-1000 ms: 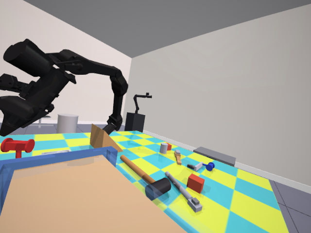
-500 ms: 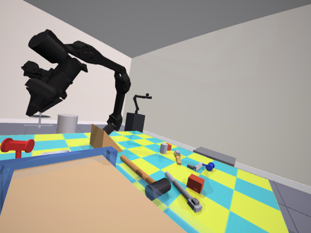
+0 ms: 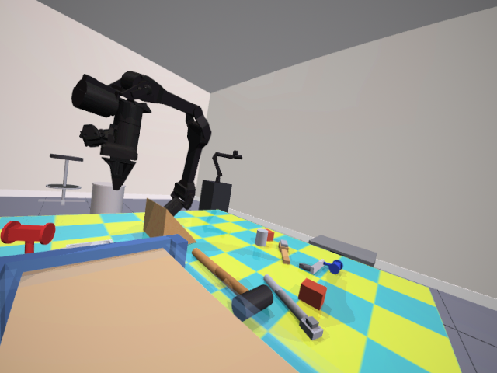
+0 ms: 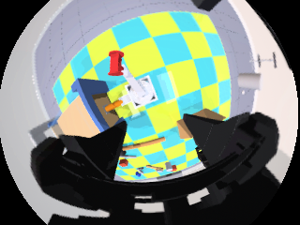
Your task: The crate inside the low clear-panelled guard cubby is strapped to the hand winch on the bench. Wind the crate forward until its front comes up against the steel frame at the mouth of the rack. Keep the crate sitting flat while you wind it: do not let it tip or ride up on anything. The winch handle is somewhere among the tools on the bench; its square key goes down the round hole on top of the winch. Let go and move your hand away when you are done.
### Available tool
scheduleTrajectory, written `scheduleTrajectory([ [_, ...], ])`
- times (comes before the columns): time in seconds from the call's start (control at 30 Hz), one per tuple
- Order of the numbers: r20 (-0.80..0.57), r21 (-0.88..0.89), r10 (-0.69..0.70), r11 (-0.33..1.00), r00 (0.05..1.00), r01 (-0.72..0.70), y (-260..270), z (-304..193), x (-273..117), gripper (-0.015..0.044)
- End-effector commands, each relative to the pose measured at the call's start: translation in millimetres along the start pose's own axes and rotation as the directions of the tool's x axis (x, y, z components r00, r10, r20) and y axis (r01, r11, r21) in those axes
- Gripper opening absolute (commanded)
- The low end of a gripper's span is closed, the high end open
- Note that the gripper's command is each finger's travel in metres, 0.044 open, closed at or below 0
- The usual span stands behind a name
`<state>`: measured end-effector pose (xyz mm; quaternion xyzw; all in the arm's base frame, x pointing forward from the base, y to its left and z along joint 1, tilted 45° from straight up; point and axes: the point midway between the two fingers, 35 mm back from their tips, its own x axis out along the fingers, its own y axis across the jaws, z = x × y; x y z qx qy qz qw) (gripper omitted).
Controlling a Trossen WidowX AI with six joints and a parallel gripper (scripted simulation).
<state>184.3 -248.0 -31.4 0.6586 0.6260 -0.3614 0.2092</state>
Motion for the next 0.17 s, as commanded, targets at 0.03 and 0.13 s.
scheduleTrajectory([
  [0.03, -0.015, 0.000, 0.004, 1.000, 1.000, -0.004, -1.7, -3.3, 0.0, 0.0440],
  [0.13, -0.015, 0.000, 0.004, 1.000, 1.000, -0.004, -1.7, -3.3, 0.0, 0.0440],
])
